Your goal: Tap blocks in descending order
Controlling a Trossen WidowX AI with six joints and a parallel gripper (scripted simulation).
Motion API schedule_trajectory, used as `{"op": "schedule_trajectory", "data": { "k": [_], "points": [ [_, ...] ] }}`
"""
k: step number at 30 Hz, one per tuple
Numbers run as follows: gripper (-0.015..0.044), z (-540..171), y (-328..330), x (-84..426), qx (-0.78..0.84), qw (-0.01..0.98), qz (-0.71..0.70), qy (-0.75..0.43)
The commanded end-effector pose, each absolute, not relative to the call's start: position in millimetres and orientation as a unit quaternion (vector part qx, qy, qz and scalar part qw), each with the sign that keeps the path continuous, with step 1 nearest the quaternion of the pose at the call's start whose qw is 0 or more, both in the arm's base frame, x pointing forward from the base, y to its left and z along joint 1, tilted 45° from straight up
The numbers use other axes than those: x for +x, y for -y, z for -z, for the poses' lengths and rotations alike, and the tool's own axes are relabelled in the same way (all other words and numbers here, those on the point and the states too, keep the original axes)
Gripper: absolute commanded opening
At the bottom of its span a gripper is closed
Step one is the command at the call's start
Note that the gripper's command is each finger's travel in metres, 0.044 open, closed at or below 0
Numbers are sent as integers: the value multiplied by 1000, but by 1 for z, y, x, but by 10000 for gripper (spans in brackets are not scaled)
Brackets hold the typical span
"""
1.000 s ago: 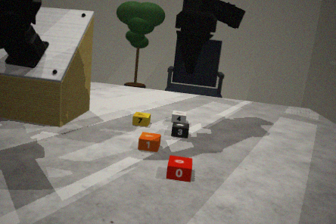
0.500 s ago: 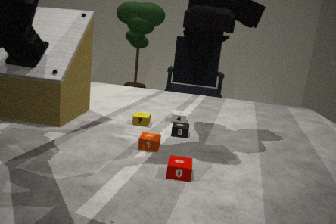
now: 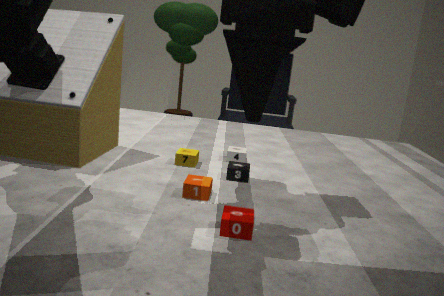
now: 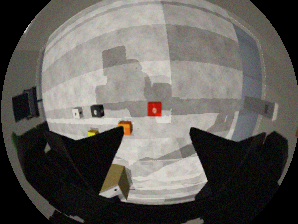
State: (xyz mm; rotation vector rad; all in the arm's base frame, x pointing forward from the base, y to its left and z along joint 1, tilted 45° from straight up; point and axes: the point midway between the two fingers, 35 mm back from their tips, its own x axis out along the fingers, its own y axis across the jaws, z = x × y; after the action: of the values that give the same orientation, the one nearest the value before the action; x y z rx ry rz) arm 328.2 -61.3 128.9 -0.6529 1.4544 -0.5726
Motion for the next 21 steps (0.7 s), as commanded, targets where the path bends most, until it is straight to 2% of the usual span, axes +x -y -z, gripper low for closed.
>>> {"op": "schedule_trajectory", "data": {
  "k": [1,11,17,21],
  "points": [
    [400,-130,61,328,-292,662,252,-643],
    [400,-128,58,328,-291,662,251,-643],
    [400,-53,-21,297,-282,667,235,-648],
    [400,-5,-63,251,-285,664,240,-648]
  ]
}}
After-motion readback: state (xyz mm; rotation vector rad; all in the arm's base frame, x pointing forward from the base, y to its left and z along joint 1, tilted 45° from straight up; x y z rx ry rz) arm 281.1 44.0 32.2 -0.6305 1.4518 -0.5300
